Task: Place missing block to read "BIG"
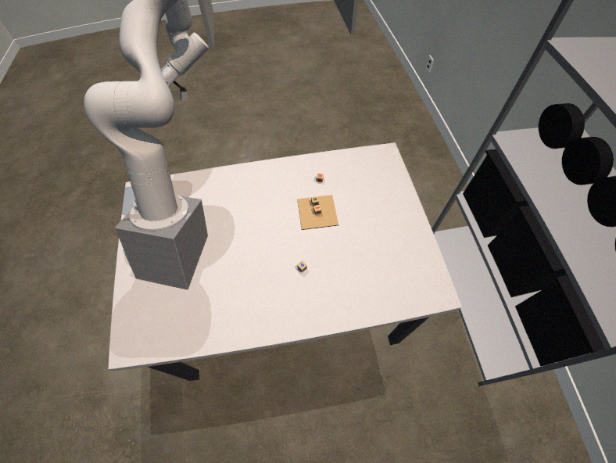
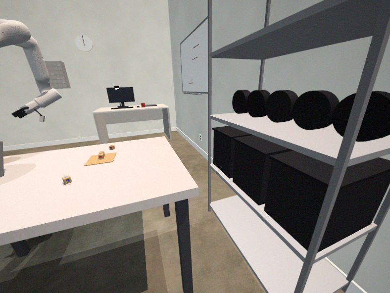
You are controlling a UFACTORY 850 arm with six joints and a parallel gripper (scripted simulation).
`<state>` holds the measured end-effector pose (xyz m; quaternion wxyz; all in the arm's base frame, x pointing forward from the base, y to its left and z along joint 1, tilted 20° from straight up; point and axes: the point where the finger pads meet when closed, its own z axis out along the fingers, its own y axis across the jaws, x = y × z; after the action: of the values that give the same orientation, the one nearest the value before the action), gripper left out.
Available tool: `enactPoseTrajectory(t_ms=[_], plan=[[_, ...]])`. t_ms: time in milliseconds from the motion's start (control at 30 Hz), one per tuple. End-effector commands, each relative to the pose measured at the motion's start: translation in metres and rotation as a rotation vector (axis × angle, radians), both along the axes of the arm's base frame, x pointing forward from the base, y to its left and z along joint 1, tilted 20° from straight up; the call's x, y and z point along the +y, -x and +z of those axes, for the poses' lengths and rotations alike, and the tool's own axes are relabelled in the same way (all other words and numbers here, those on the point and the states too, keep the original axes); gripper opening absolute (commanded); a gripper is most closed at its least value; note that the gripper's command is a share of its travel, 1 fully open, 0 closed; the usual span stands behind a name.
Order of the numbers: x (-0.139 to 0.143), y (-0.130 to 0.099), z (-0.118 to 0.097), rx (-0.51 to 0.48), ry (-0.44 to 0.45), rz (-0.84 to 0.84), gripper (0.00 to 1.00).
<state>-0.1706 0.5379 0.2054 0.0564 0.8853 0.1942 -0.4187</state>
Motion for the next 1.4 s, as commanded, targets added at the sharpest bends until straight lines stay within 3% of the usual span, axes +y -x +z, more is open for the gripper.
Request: enactPoseTrajectory(t_ms=[0, 600, 767, 867, 1033, 1100, 1167, 1233, 1367], plan=[[0.0, 0.0, 0.001, 0.0, -0.002, 0.0, 1.0], [0.001, 0.0, 0.001, 0.0, -0.002, 0.0, 1.0], [0.004, -0.015, 0.0, -0.009, -0.013, -0.009, 1.0], [0.009, -0.041, 0.0, -0.025, -0.033, -0.025, 1.0], [0.017, -0.114, -0.002, -0.074, -0.084, -0.068, 1.0], [0.017, -0.114, -0.002, -0.074, -0.084, -0.068, 1.0], [0.018, -0.163, -0.002, -0.109, -0.114, -0.096, 1.0], [0.017, -0.18, -0.002, -0.122, -0.125, -0.106, 1.0], [0.011, -0.236, -0.003, -0.165, -0.155, -0.136, 1.0]])
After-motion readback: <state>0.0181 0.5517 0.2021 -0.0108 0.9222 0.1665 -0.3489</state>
